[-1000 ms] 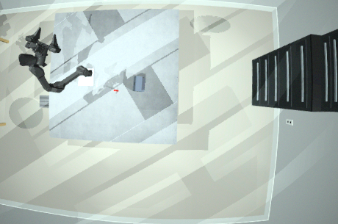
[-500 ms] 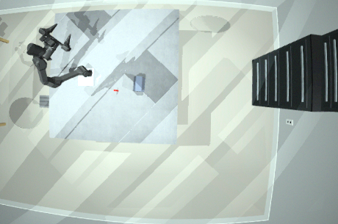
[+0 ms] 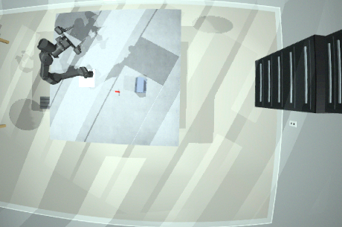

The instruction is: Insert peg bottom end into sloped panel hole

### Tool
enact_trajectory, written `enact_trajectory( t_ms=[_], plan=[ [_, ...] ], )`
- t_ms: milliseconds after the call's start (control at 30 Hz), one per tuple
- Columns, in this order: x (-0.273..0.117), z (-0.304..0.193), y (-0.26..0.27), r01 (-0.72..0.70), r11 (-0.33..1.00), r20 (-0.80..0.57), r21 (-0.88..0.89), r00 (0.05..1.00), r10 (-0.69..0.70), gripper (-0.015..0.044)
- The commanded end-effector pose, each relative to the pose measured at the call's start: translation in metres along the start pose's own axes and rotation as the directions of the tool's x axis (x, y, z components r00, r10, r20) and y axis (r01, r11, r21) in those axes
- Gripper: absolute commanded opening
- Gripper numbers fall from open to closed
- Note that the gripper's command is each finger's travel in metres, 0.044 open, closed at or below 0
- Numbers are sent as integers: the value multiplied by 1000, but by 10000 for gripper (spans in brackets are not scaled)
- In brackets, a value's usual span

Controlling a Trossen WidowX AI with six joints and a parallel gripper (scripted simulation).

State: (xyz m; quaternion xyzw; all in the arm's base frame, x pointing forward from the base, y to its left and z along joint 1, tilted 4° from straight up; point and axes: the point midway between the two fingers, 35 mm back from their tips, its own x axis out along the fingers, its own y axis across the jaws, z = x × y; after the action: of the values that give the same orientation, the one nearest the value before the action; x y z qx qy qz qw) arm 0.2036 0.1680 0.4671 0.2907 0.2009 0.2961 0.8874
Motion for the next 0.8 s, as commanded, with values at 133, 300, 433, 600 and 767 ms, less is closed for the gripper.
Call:
enact_trajectory(
  t_ms=[133,300,433,600,767],
  plan=[
    [28,0,-41,162,978,-28,133,987,-160,440],
    [41,1,-68,256,942,-47,215,967,-252,440],
    [49,1,-91,328,901,-65,282,944,-323,440],
    [58,2,-120,411,835,-90,366,909,-408,440],
    [63,2,-149,479,756,-118,446,869,-481,440]
  ],
)
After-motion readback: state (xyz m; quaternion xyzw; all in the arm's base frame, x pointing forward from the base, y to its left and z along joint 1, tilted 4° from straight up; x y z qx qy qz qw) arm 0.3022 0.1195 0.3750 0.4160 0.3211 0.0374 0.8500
